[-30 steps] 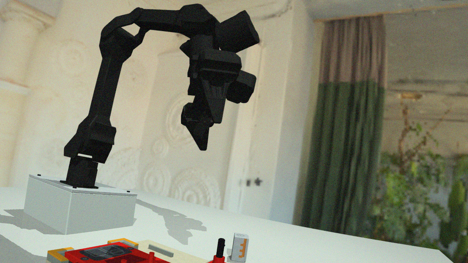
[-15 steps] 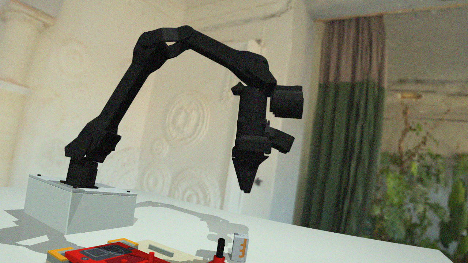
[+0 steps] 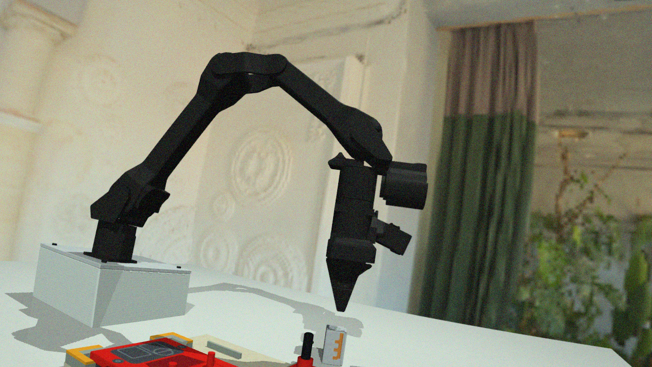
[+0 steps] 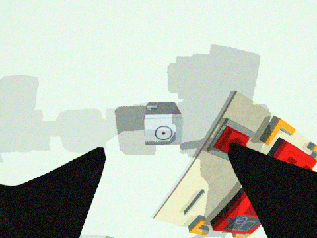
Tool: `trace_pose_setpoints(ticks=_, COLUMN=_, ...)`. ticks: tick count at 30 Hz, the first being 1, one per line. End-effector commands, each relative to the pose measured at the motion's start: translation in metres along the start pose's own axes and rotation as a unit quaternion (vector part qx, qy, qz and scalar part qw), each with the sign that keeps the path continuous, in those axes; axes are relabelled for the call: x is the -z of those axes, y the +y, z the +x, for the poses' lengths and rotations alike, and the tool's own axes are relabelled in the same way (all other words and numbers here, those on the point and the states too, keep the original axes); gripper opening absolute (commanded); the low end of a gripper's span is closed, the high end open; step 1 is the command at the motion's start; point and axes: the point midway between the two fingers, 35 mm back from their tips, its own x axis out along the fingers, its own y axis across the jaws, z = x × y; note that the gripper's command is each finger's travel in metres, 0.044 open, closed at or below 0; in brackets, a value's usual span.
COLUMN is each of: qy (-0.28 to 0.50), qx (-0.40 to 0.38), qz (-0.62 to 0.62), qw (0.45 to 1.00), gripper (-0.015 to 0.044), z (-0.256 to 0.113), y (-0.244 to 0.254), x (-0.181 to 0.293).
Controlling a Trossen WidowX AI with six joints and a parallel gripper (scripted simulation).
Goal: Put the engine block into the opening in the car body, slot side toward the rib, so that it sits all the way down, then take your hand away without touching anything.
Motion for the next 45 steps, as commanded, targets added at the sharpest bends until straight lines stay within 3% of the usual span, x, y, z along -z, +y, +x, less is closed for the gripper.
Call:
trace_pose_setpoints(ticks=1, qy=-0.002, qx=-0.002, qz=0.002, qw=1.000, gripper=0.0440, z=0.008, y=0.001, x=0.000)
trace_pose_setpoints(ticks=40, qy=-0.002, qx=-0.002, qz=0.002, qw=1.000, gripper=0.0440, z=0.075, y=0.001, x=0.000)
trace_pose_setpoints(ticks=45, qy=-0.002, qx=-0.002, qz=0.002, qw=1.000, gripper=0.0309, z=0.075, y=0.001, x=0.000)
